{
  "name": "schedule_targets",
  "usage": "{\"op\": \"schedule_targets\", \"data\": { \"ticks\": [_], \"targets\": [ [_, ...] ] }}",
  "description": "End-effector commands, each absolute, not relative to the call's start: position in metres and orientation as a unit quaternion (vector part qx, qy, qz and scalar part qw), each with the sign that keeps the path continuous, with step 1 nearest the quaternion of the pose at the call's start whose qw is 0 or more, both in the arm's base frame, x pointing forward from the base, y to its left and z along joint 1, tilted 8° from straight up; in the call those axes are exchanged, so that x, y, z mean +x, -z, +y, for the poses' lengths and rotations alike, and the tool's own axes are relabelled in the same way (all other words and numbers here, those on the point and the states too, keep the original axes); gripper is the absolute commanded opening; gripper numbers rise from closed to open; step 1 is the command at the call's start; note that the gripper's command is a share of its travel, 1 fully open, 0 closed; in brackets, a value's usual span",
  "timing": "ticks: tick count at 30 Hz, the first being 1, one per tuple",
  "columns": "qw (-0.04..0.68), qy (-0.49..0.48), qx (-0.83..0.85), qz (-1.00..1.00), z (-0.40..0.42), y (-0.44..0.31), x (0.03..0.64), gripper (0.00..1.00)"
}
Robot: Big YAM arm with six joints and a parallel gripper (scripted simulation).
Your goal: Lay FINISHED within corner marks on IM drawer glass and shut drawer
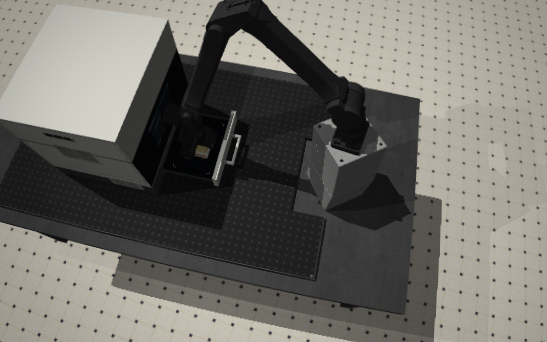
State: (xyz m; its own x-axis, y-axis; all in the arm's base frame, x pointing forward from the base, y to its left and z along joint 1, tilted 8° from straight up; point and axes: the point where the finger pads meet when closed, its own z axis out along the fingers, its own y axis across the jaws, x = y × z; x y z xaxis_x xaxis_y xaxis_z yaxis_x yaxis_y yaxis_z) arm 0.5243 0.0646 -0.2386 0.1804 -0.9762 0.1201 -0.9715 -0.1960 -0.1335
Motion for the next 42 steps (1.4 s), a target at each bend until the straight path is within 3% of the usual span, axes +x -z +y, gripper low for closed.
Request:
{"op": "schedule_targets", "data": {
  "ticks": [1,22,42],
  "targets": [
    [0.028,0.100,-0.767,0.633,0.065,0.224,0.546,0.92],
    [0.008,0.082,-0.770,0.633,0.069,0.233,0.518,0.92],
    [0.022,0.094,-0.768,0.633,0.075,0.188,0.527,0.92]
  ]
}}
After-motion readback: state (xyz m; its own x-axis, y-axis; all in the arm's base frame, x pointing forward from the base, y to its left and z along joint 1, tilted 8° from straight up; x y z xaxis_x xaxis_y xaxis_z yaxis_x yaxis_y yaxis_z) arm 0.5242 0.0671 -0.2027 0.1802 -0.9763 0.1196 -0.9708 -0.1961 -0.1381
